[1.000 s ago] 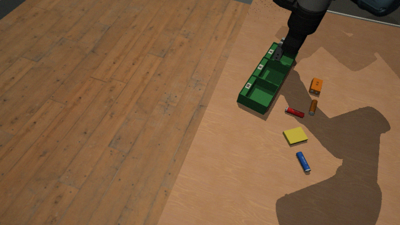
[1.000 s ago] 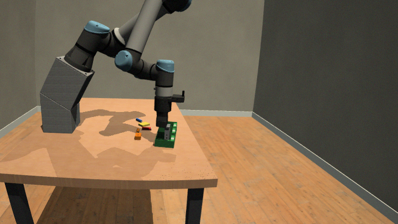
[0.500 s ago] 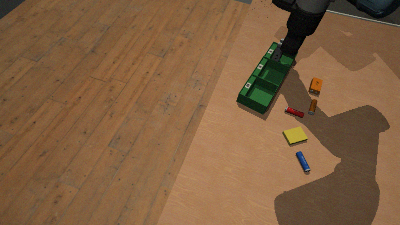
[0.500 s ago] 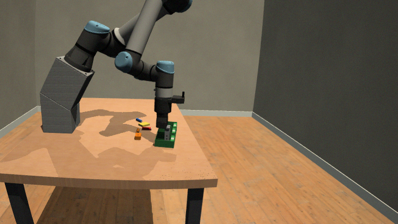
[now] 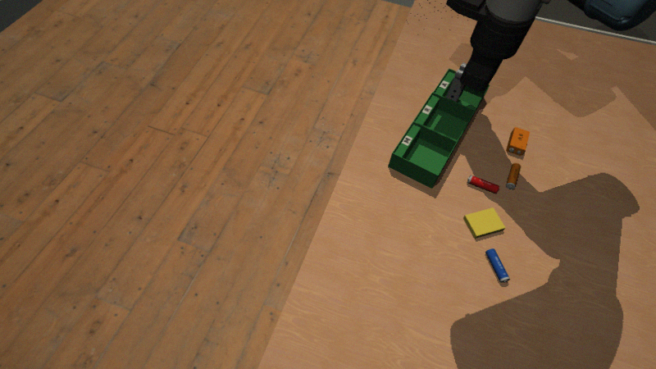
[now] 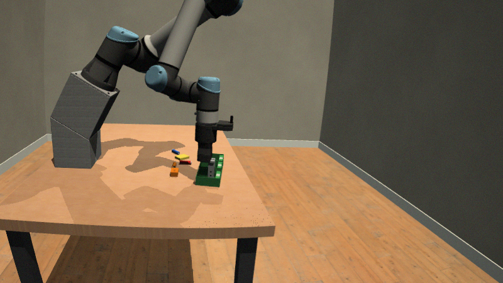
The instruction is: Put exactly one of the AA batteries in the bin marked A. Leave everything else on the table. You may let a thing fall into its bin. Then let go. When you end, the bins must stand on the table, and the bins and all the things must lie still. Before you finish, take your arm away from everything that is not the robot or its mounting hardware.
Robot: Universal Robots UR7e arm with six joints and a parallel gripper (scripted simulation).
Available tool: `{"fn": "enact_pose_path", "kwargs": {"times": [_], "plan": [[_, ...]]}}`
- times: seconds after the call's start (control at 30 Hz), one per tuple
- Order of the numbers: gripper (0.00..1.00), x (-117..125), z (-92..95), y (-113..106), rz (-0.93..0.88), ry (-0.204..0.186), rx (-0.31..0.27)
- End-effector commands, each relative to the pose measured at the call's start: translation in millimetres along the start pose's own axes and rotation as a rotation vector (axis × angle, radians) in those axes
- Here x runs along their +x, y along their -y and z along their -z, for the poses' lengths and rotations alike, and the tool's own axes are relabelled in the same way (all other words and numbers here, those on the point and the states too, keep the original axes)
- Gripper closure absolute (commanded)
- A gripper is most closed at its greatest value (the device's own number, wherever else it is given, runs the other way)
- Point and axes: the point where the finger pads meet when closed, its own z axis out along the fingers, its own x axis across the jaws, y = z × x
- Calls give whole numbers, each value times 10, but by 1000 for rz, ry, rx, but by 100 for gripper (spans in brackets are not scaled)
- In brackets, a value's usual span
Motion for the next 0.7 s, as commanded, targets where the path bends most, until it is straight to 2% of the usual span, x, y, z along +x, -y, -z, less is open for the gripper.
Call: {"fn": "enact_pose_path", "kwargs": {"times": [0.0, 0.67], "plan": [[69, 1, 4, 4, 0, -1, 1], [69, 1, 43, 5, 0, -1, 1]]}}
